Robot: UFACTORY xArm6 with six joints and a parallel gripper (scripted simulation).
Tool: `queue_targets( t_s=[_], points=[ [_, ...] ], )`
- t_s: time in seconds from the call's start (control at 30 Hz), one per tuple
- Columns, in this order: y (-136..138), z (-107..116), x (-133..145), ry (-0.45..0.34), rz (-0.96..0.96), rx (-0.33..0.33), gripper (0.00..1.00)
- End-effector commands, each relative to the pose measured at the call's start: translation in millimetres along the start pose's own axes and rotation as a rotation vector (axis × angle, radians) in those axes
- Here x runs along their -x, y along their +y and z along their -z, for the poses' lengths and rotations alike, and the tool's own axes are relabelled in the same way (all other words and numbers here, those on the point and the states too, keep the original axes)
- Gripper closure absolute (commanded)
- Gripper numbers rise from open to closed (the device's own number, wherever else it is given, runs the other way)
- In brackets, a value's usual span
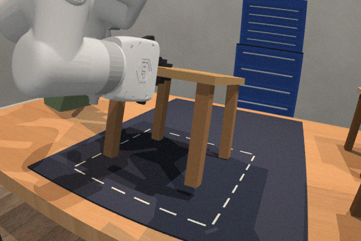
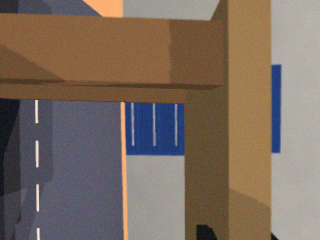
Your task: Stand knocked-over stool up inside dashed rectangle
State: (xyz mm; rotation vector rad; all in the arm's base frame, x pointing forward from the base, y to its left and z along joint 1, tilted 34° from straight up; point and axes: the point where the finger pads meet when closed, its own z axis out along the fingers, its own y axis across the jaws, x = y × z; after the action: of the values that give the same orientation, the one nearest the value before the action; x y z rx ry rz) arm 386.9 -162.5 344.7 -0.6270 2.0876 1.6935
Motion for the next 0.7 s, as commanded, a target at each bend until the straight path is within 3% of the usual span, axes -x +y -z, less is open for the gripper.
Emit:
queue_targets(
  t_s=[0.0,0.67],
  points=[
    [-0.9,2.8,0.6,0.001,0.002,0.008,0.79],
    [-12.8,14.1,0.7,0.001,0.002,0.068,0.79]
  ],
)
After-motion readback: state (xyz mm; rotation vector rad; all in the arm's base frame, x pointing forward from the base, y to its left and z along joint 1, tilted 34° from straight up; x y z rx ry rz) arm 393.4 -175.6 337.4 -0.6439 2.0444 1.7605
